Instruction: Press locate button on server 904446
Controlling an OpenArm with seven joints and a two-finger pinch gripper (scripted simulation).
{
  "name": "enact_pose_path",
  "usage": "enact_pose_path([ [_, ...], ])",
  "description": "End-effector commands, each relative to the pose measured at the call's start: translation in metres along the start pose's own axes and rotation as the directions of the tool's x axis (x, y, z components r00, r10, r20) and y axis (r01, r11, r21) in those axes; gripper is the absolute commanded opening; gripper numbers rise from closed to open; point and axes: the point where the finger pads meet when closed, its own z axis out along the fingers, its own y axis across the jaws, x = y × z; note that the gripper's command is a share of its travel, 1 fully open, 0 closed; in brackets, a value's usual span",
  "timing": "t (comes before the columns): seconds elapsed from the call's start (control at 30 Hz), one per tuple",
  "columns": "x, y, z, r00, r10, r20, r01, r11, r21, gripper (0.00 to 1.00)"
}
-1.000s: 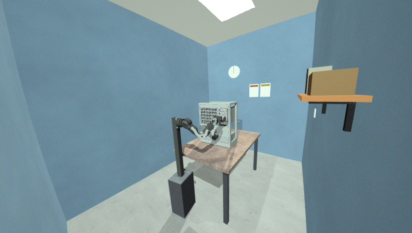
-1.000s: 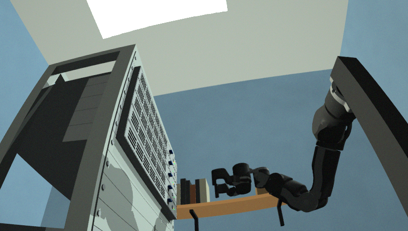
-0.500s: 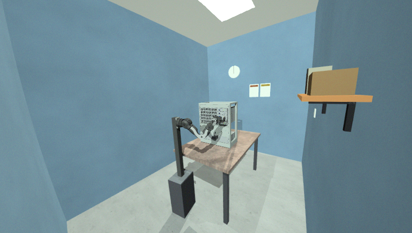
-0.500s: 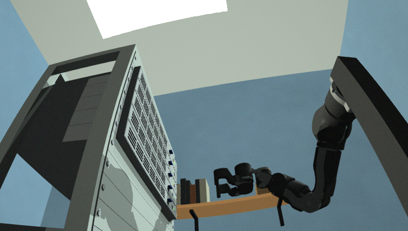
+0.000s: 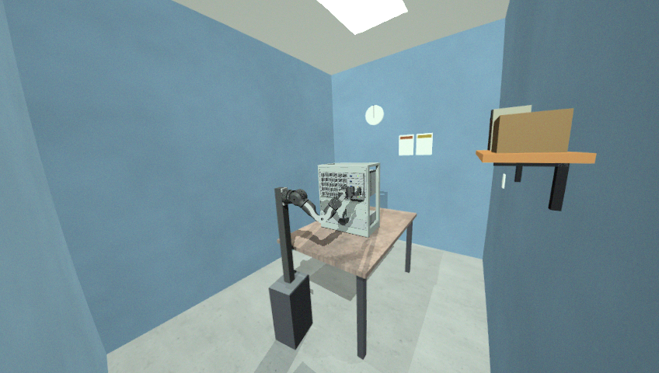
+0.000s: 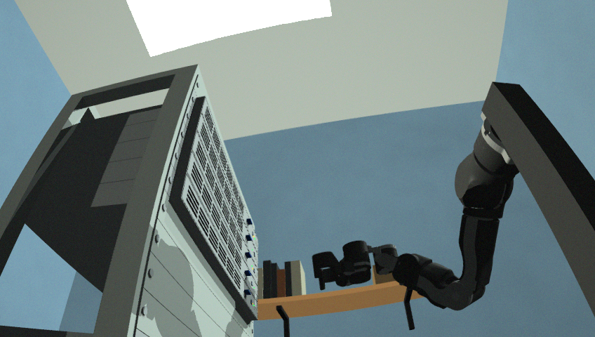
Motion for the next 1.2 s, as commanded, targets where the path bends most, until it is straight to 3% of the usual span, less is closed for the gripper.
enact_pose_path([
  [0.0, 0.002, 0.005, -0.002, 0.999, -0.038, -0.004, 0.038, 0.999, -0.026, 0.6],
  [0.23, 0.001, 0.016, -0.005, 0.978, -0.206, 0.025, 0.208, 0.974, -0.093, 0.6],
  [0.43, 0.002, 0.023, -0.008, 0.924, -0.378, 0.055, 0.382, 0.914, -0.135, 0.6],
  [0.5, 0.002, 0.023, -0.008, 0.924, -0.378, 0.055, 0.382, 0.914, -0.135, 0.6],
  [0.53, 0.003, 0.024, -0.009, 0.911, -0.407, 0.06, 0.412, 0.901, -0.14, 0.6],
  [0.73, 0.007, 0.025, -0.01, 0.809, -0.582, 0.083, 0.587, 0.795, -0.153, 0.6],
  [1.0, 0.013, 0.017, -0.008, 0.622, -0.779, 0.086, 0.782, 0.61, -0.133, 0.6],
  [1.07, 0.013, 0.017, -0.008, 0.622, -0.779, 0.086, 0.782, 0.61, -0.133, 0.6],
  [1.17, 0.015, 0.011, -0.007, 0.544, -0.835, 0.076, 0.837, 0.535, -0.118, 0.6],
])
